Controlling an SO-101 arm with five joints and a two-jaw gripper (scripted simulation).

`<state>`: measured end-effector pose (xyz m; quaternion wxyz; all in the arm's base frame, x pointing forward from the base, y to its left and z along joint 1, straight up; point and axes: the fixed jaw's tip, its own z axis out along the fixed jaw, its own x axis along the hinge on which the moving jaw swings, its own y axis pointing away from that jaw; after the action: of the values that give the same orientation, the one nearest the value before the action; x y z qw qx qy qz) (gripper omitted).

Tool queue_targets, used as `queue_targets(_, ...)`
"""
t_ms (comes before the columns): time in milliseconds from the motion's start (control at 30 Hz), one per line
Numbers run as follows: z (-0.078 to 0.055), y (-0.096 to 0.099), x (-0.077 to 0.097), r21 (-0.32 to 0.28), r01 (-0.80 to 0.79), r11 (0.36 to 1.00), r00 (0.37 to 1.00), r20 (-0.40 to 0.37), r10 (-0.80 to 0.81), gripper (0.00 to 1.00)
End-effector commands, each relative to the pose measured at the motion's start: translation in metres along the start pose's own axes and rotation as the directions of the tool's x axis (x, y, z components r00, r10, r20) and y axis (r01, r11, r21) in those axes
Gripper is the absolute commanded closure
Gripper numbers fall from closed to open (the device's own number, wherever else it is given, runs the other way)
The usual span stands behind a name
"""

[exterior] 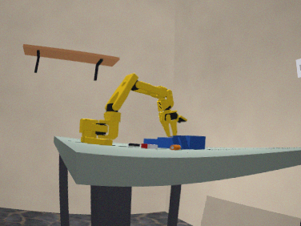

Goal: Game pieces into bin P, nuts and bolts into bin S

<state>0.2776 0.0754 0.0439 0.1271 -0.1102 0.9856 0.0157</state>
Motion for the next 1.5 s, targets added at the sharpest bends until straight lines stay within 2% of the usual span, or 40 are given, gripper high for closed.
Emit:
queue_targets(0, -0.015, 0.002, -0.01, -0.005, -0.002, 1.0, 0.997, 0.076, 0.003, 1.0)
queue_targets(1467, 0.002, 0.002, -0.007, -0.005, -0.002, 1.0, 0.997, 0.076, 0.003, 1.0)
